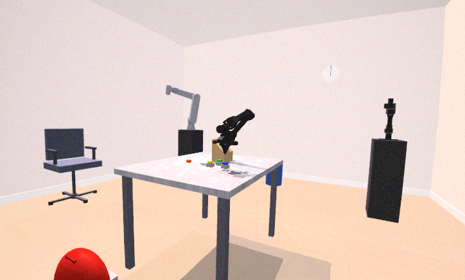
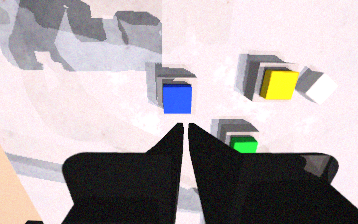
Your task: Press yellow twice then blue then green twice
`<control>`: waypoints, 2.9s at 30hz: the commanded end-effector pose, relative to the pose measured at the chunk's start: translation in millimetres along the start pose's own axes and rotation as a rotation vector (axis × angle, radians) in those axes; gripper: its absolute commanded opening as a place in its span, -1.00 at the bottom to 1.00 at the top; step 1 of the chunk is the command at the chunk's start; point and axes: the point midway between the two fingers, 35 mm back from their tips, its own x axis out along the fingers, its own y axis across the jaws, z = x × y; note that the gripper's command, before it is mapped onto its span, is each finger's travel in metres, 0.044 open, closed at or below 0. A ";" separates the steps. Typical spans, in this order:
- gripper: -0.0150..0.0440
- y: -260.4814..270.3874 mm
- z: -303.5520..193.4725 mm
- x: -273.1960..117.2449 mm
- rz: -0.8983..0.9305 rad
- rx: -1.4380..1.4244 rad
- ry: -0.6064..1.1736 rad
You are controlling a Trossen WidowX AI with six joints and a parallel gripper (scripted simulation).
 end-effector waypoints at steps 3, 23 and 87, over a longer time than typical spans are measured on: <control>-0.42 3.3 -0.5 -22.5 0.007 -0.013 -0.008; -0.42 -91.0 -73.2 38.4 0.005 -0.010 -0.004; -0.42 -91.0 -72.9 52.9 0.005 -0.010 -0.004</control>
